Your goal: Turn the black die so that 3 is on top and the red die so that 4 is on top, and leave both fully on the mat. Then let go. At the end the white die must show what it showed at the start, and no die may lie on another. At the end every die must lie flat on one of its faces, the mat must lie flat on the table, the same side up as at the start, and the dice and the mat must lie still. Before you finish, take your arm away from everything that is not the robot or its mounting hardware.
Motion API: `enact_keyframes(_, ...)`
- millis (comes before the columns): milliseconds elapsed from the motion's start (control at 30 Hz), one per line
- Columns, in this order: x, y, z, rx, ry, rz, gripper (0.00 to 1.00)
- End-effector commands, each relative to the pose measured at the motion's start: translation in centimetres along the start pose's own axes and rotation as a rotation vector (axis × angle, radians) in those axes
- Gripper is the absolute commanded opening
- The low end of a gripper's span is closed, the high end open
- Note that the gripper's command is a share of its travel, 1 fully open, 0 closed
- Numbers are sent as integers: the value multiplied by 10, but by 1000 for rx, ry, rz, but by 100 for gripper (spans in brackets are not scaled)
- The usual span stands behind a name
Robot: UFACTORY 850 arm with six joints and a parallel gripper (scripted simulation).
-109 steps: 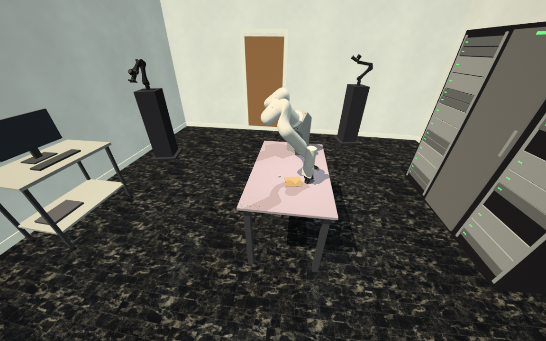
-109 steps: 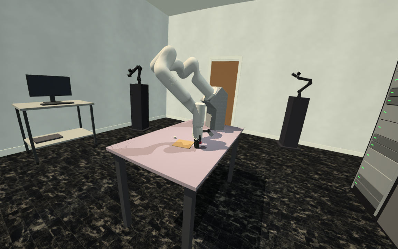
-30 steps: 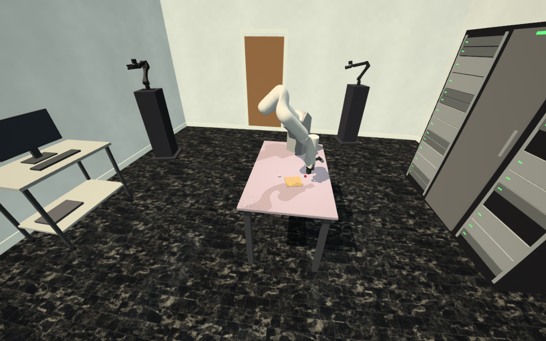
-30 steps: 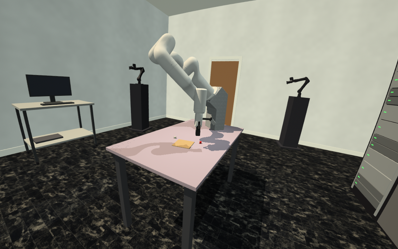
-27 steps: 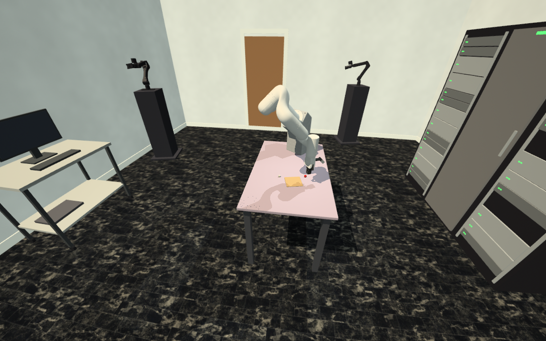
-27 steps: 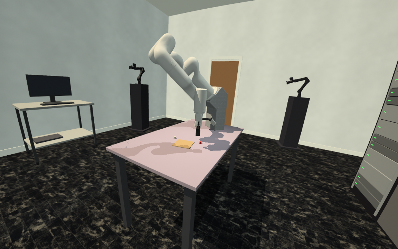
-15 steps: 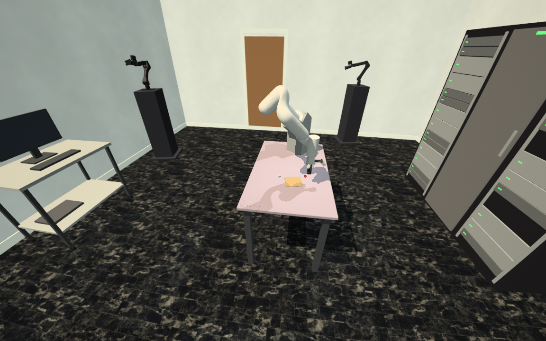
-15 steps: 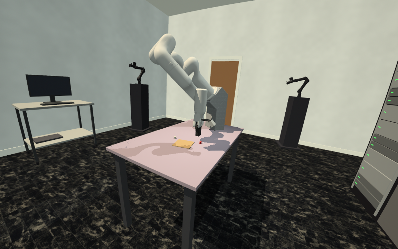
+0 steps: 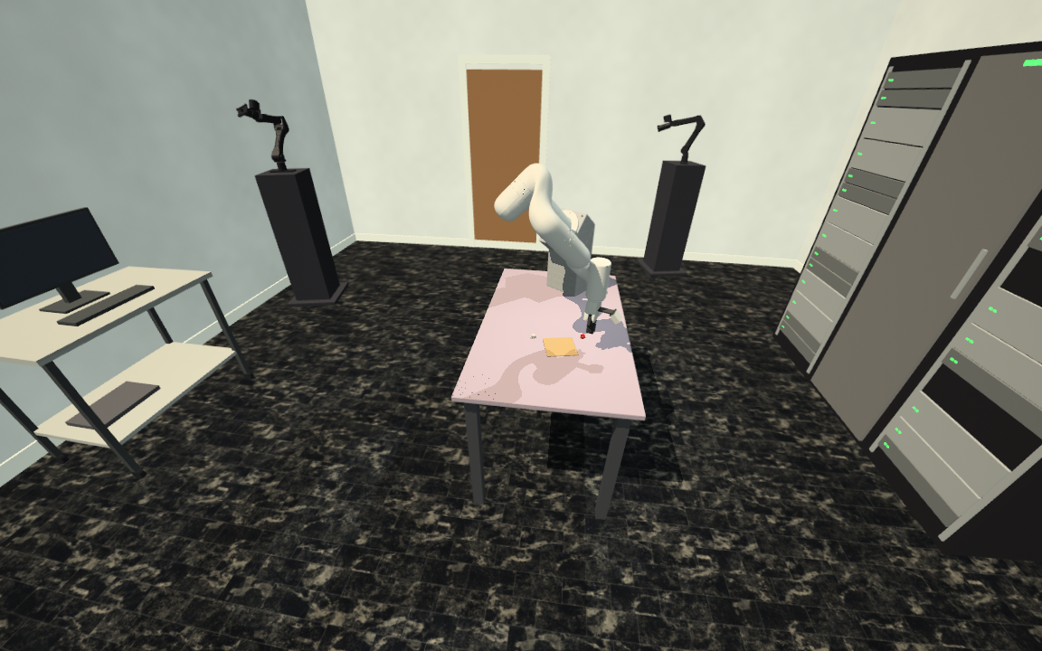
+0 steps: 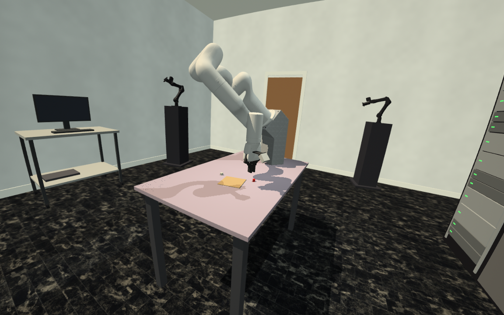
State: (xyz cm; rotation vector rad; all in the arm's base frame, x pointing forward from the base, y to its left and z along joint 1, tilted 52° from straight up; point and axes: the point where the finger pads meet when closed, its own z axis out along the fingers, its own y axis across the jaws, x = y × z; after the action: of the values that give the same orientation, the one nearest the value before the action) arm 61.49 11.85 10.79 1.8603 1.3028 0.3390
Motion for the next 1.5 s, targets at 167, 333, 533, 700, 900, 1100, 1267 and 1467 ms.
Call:
enact_keyframes(167,3,0,1,-11,12,306,11)
enact_keyframes(333,5,0,1,-10,12,452,11)
enact_keyframes(533,7,0,2,-9,13,638,11)
enact_keyframes(700,8,0,2,-8,14,778,11)
enact_keyframes(900,9,0,3,-7,15,888,11)
enact_keyframes(1100,9,0,3,-7,15,924,11)
enact_keyframes(1267,8,0,3,-28,45,923,11)
enact_keyframes(1467,8,-2,3,-83,164,921,11)
